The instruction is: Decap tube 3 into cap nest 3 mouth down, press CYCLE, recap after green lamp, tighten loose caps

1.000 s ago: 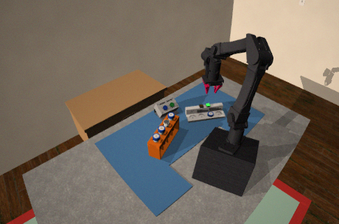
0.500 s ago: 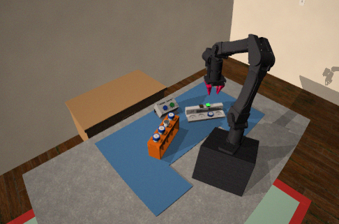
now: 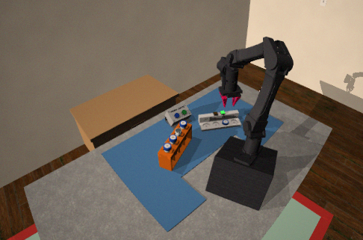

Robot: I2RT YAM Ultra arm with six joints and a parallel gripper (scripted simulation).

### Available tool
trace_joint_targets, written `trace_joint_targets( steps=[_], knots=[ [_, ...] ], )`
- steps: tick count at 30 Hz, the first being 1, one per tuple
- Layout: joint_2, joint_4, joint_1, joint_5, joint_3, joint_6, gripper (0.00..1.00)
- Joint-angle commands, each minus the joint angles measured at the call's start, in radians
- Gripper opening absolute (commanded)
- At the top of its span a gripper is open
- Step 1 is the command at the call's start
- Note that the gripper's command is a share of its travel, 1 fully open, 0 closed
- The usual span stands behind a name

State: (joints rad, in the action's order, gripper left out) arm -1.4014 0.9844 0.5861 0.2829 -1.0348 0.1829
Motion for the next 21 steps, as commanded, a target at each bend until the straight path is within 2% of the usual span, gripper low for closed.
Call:
trace_joint_targets(
  steps=[1, 3, 18, 21],
  knots=[
    [-0.015, -0.092, 0.011, -0.006, 0.034, -0.026, 0.47],
    [-0.015, -0.092, 0.011, -0.006, 0.034, -0.026, 0.47],
    [-0.194, -0.415, 0.085, -0.026, 0.159, -0.101, 0.47],
    [-0.210, -0.435, 0.090, -0.027, 0.162, -0.105, 0.47]
  ],
)
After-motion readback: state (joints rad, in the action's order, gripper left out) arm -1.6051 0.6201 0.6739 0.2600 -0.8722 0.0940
